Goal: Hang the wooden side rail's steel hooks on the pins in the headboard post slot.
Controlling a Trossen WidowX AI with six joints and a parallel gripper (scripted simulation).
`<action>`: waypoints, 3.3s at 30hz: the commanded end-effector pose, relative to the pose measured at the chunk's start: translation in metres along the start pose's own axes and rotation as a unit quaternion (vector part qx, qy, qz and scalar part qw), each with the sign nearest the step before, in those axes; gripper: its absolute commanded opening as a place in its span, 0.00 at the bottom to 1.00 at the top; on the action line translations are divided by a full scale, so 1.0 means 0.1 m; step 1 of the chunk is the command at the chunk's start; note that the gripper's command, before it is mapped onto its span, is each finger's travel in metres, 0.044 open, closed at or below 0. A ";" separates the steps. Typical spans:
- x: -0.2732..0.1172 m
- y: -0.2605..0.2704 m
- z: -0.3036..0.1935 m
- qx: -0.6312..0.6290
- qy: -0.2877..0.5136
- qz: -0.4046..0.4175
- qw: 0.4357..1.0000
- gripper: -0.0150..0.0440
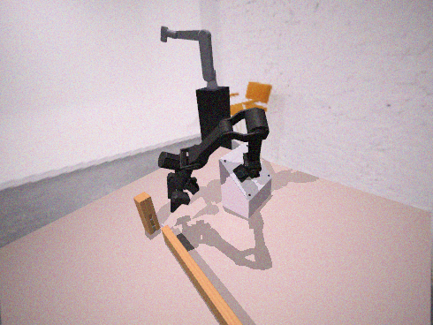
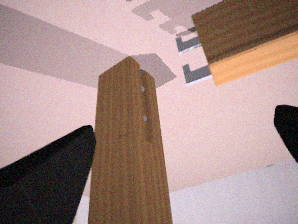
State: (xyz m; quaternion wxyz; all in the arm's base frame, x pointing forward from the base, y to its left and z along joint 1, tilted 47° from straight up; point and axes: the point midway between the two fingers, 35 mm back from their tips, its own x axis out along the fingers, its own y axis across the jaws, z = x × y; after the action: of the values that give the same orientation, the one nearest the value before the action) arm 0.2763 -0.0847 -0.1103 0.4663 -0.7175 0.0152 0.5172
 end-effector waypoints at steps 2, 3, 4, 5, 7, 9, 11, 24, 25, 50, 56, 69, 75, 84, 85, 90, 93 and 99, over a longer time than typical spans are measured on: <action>0.06 0.08 0.04 -0.063 0.000 0.009 0.998 1.00; 0.06 0.08 0.04 -0.063 0.000 0.009 0.998 1.00; 0.06 0.08 0.04 -0.063 0.000 0.009 0.998 1.00; 0.06 0.08 0.04 -0.063 0.000 0.009 0.998 1.00; 0.06 0.08 0.04 -0.063 0.000 0.009 0.998 1.00; 0.06 0.08 0.04 -0.063 0.000 0.009 0.998 1.00; 0.06 0.08 0.04 -0.063 0.000 0.009 0.998 1.00; 0.06 0.08 0.04 -0.057 0.000 0.010 0.998 1.00; 0.06 0.08 0.04 -0.039 0.000 0.013 0.999 1.00; 0.16 0.05 0.02 0.729 0.166 0.067 0.661 1.00; 0.15 0.03 0.00 0.806 0.203 0.040 0.554 1.00; 0.14 -0.03 -0.03 0.922 0.253 -0.050 0.290 1.00; 0.12 -0.06 -0.05 0.946 0.262 -0.103 0.161 1.00; 0.10 -0.11 -0.07 0.949 0.250 -0.188 -0.037 1.00; 0.09 -0.12 -0.07 0.947 0.247 -0.197 -0.060 1.00; 0.09 -0.14 -0.08 0.938 0.235 -0.223 -0.127 1.00; 0.09 -0.14 -0.08 0.938 0.235 -0.223 -0.127 1.00; 0.09 -0.14 -0.08 0.938 0.235 -0.223 -0.127 1.00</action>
State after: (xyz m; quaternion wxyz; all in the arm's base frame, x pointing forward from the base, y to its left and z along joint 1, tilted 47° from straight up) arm 0.2979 -0.0786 -0.1108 -0.7583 -0.3394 -0.4735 0.2925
